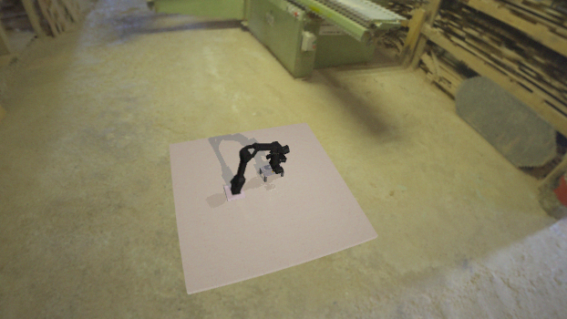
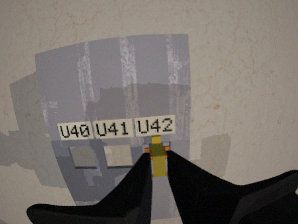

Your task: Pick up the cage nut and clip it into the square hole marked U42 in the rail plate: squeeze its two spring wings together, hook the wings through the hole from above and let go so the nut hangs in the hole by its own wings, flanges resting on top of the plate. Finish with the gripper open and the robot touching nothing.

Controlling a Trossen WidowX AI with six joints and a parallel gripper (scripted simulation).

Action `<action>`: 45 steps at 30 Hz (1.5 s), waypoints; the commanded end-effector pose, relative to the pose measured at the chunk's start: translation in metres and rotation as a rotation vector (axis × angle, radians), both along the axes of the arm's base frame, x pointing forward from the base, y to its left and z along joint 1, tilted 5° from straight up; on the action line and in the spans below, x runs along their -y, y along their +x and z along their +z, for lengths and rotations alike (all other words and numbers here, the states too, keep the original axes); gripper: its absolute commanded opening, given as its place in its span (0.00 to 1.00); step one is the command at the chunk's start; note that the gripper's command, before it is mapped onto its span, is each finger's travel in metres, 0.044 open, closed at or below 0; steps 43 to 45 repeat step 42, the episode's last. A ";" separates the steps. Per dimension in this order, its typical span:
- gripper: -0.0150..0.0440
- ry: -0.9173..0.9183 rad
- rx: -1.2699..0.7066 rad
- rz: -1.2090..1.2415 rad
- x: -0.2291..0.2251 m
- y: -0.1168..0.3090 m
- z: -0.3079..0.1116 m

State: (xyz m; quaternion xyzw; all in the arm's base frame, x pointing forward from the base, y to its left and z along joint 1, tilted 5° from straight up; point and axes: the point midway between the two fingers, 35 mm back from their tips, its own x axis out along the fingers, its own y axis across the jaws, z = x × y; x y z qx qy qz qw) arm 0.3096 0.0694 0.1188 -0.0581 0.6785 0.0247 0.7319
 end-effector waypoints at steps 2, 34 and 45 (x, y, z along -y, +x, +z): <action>0.30 -0.004 0.000 -0.004 0.000 0.000 0.000; 1.00 -0.002 0.012 -0.003 -0.002 -0.005 0.050; 1.00 -0.002 0.012 -0.003 -0.002 -0.005 0.050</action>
